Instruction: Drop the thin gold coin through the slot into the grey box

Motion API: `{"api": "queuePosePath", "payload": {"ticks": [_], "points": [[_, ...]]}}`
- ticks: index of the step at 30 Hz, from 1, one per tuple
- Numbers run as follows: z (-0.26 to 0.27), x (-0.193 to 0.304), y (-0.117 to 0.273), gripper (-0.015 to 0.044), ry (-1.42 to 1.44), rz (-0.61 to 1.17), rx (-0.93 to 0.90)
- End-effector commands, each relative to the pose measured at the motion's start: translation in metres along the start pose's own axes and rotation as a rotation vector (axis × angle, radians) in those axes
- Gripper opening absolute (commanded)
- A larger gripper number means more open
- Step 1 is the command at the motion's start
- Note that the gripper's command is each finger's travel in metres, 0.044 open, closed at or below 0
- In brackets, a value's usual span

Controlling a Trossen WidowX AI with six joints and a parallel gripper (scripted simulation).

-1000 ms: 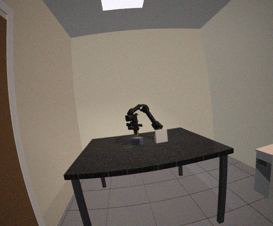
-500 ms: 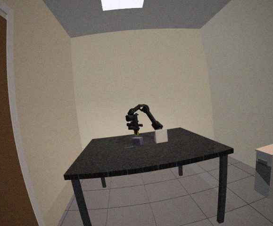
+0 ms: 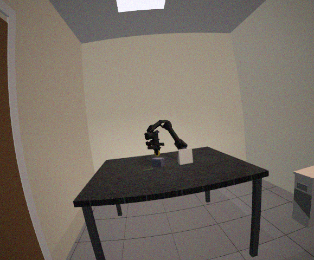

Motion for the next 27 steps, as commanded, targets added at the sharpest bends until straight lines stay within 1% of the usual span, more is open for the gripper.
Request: {"api": "queuePosePath", "payload": {"ticks": [1, 27], "points": [[0.0, 0.001, -0.002, 0.0, 0.001, -0.001, -0.001], [-0.001, 0.001, -0.013, 0.0, 0.008, -0.001, 0.0]]}}
Point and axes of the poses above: the point midway between the two fingers, 35 mm back from their tips, its own y axis back along the fingers, its own z axis across the jaws, x = y × z, the point moved 8 cm from there along y, back along the fingers, and after that the axes turned 9 degrees about -y, right-handed, at the moved point
